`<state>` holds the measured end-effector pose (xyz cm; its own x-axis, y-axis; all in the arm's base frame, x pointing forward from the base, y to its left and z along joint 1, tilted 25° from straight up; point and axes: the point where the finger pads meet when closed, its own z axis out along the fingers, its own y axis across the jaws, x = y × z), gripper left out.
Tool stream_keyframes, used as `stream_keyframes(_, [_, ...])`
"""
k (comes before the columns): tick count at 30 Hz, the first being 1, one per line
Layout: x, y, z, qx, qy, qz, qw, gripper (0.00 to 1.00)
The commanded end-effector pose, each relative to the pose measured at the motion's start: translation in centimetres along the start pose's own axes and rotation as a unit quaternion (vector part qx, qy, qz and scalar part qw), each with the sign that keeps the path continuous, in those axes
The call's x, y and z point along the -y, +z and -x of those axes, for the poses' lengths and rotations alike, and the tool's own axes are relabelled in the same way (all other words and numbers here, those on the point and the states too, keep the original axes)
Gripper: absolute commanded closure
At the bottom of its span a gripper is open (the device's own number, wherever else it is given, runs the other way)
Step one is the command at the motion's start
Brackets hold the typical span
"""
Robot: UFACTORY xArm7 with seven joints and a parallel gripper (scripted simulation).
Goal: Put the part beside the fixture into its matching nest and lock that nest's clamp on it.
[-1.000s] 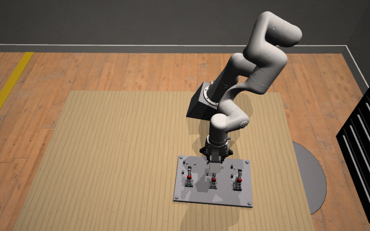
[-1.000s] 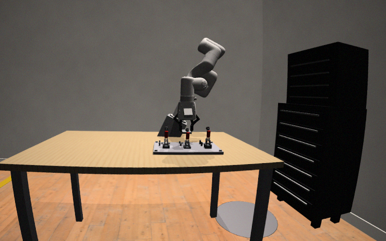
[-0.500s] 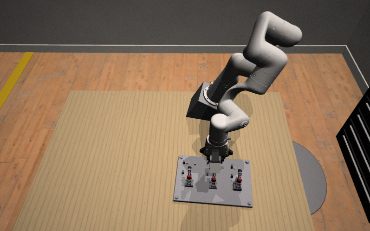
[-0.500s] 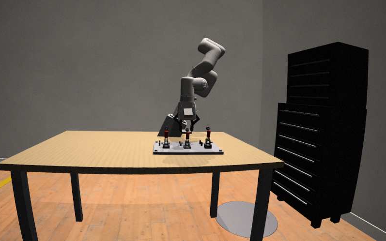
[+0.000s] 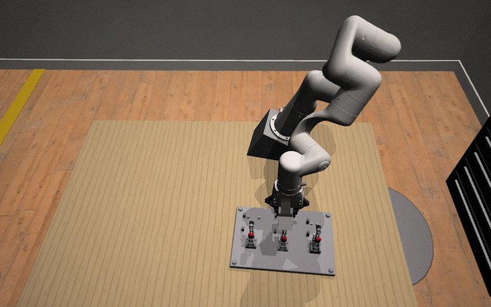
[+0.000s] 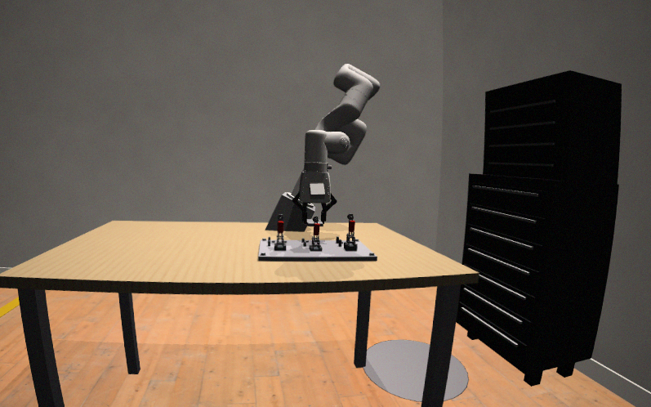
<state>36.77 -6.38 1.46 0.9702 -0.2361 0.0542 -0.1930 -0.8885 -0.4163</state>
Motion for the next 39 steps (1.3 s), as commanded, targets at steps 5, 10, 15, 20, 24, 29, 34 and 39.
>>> stream_keyframes(5, [0.0,0.2,-0.2,-0.002,0.000,0.000,1.000,1.00])
stream_keyframes(10, [0.0,0.8,-0.2,-0.002,0.000,0.000,1.000,1.00])
stream_keyframes(15, [0.0,1.5,-0.2,-0.002,0.000,0.000,1.000,1.00])
stream_keyframes(20, [0.0,2.0,-0.2,-0.002,0.000,0.000,1.000,1.00])
stream_keyframes(24, [0.0,2.7,-0.3,-0.002,0.000,0.000,1.000,1.00])
stream_keyframes(29, [0.0,3.5,-0.3,-0.002,0.000,0.000,1.000,1.00])
stream_keyframes(34, [0.0,4.1,-0.3,-0.002,0.000,0.000,1.000,1.00])
stream_keyframes(39, [0.0,4.6,-0.4,-0.002,0.000,0.000,1.000,1.00])
